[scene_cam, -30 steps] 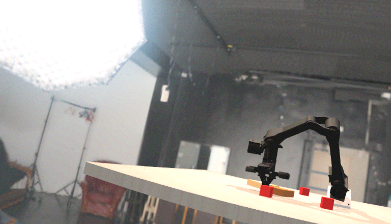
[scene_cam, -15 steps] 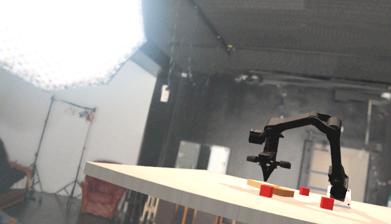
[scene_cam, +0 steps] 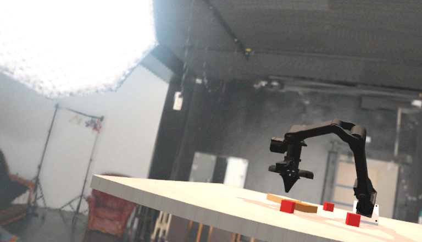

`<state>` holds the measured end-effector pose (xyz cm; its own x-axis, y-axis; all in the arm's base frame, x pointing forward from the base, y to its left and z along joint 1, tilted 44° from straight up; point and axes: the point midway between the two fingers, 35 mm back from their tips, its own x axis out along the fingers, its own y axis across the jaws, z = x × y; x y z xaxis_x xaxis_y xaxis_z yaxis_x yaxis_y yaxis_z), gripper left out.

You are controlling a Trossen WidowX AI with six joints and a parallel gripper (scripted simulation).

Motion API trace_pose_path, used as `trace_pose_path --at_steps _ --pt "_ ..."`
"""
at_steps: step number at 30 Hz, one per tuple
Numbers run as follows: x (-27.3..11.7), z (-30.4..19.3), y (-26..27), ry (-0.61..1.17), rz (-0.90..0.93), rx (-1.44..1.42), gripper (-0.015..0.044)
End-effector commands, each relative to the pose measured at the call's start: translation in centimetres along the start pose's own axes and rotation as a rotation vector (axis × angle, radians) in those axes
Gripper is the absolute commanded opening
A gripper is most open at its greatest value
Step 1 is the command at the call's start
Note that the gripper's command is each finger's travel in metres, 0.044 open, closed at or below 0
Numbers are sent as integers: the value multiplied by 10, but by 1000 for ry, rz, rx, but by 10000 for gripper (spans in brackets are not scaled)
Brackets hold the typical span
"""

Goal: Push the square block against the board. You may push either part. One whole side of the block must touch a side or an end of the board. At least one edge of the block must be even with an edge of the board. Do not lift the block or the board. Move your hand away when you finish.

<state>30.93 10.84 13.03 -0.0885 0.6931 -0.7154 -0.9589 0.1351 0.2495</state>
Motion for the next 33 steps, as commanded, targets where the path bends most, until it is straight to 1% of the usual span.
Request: trace_pose_path --at_steps 1,4,5,8,10,33 --pt "2 -7 -4 5 4 68 0" --pt "4 -7 -4 5 4 68 0" --pt "11 -7 -5 5 4 68 0" --pt "48 -6 -4 3 4 67 0" --pt "57 -6 -3 2 5 67 0" --pt "56 -33 -4 6 3 68 0"
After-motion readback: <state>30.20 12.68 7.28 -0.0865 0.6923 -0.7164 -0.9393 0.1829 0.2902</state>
